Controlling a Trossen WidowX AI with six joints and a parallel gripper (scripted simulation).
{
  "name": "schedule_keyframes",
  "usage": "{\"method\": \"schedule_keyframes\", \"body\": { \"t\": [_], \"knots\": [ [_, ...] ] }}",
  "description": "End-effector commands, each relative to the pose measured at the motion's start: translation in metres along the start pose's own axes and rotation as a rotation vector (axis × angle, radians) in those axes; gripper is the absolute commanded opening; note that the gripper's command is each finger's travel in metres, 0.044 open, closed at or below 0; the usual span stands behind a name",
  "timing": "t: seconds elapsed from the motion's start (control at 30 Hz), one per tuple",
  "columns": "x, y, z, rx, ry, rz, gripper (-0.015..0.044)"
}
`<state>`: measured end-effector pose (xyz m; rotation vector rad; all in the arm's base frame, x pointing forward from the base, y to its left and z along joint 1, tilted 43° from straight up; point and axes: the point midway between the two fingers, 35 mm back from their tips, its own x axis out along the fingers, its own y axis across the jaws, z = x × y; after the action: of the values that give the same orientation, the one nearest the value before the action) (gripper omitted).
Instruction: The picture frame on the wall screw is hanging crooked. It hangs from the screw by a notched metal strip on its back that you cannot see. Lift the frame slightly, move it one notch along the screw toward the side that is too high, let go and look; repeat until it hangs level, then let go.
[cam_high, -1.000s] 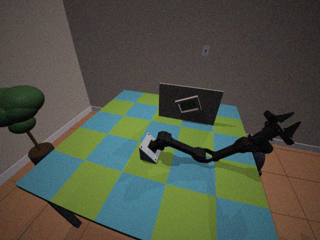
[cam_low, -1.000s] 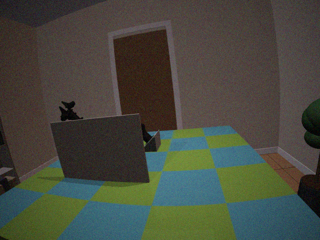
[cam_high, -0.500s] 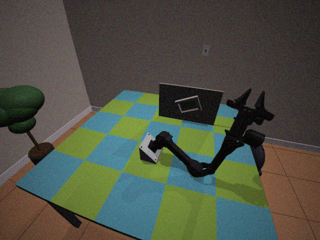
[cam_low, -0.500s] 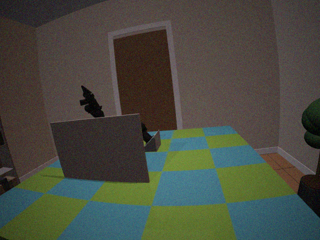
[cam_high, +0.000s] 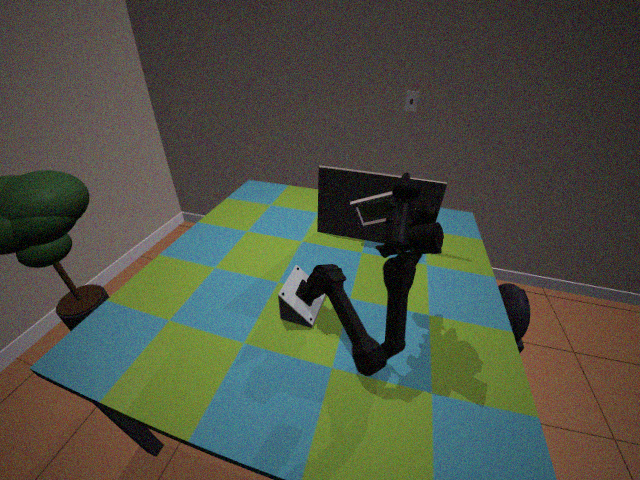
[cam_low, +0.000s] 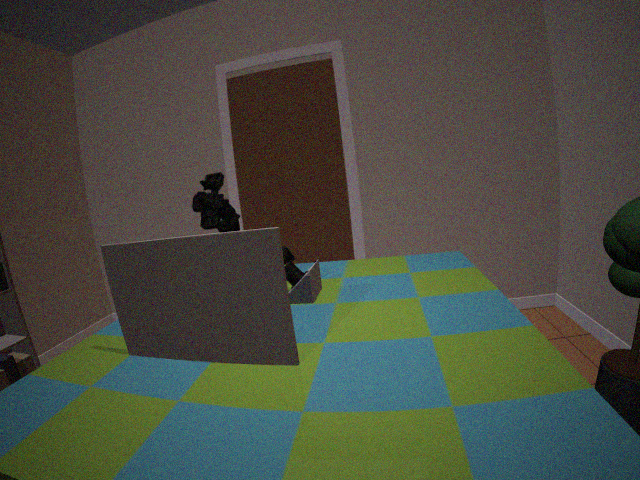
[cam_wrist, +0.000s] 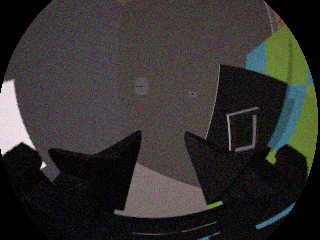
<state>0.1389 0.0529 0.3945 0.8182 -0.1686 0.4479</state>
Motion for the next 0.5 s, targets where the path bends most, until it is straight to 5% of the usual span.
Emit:
{"method": "schedule_keyframes", "body": {
  "t": [0.0, 0.23, 0.47],
  "knots": [
    [0.003, -0.044, -0.029, -0.141, 0.008, -0.15, 0.026],
    [-0.008, -0.141, -0.085, -0.392, 0.075, -0.454, 0.026],
    [-0.011, -0.153, -0.091, -0.42, 0.086, -0.491, 0.026]
  ]
}}
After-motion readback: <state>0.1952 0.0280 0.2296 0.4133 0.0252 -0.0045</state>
